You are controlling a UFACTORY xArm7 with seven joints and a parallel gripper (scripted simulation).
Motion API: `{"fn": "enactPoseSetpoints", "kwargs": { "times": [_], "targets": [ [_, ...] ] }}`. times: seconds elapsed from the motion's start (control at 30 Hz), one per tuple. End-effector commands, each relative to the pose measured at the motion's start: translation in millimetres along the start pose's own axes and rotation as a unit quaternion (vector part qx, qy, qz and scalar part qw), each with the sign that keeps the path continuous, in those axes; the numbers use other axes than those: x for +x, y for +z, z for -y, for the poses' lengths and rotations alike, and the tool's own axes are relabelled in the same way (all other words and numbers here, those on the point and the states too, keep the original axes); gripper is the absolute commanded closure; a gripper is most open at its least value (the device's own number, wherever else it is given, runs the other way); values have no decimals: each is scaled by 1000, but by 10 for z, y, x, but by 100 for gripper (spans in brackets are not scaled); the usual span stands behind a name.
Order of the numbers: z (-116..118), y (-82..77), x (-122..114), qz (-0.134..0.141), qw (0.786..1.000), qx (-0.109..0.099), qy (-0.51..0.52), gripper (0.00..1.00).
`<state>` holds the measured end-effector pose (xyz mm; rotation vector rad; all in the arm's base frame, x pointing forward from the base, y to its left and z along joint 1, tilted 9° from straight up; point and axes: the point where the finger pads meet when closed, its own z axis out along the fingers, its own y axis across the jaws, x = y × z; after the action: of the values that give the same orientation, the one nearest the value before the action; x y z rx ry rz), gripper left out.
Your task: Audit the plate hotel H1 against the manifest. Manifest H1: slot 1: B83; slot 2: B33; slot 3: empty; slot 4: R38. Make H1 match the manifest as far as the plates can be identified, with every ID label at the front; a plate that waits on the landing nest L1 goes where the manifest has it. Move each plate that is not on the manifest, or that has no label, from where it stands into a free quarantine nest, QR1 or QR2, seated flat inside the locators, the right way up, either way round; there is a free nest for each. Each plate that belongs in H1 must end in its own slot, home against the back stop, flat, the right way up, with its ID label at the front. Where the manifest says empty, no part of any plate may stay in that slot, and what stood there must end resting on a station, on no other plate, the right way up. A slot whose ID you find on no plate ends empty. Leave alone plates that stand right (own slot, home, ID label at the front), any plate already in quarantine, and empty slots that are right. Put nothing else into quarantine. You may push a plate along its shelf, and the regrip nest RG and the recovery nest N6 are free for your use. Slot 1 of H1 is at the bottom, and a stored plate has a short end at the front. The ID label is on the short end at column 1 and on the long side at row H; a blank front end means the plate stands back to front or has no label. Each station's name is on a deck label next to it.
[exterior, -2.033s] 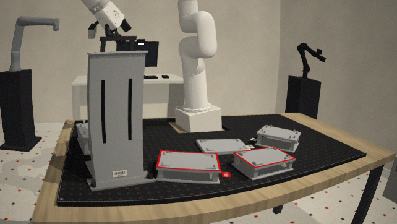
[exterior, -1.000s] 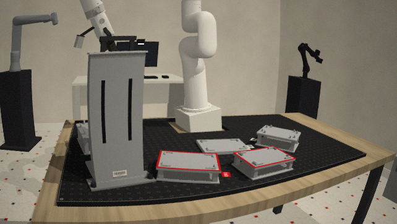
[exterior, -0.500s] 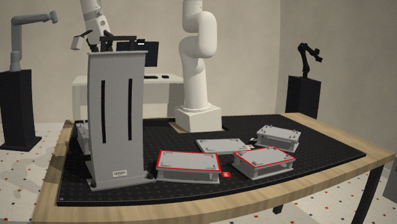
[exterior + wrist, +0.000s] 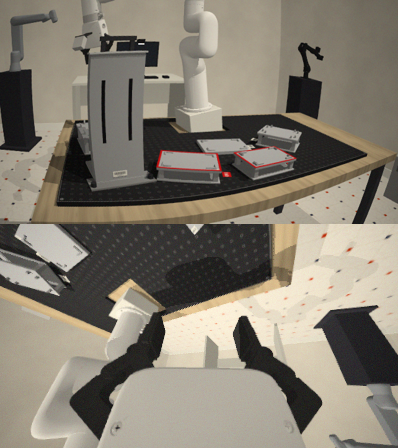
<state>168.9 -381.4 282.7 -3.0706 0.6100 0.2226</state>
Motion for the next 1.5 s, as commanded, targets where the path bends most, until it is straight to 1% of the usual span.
{"fn": "enactPoseSetpoints", "kwargs": {
  "times": [0.0,0.23,0.27,0.33,0.4,0.53,0.63,0.77,0.83,1.47],
  "targets": [
    [-73,41,62,-26,997,-13,-77,0],
    [-145,104,140,-51,983,-35,-175,0],
    [-146,104,140,-51,983,-35,-175,0],
    [-177,136,180,-58,976,-42,-206,0],
    [-177,136,180,-58,976,-42,-206,0],
    [-227,196,256,-71,959,-58,-268,0],
    [-230,200,262,-78,946,-69,-306,0],
    [-267,262,341,-88,924,-85,-362,0],
    [-269,266,346,-93,912,-93,-389,0],
    [-270,266,346,-93,912,-93,-389,0]
  ]
}}
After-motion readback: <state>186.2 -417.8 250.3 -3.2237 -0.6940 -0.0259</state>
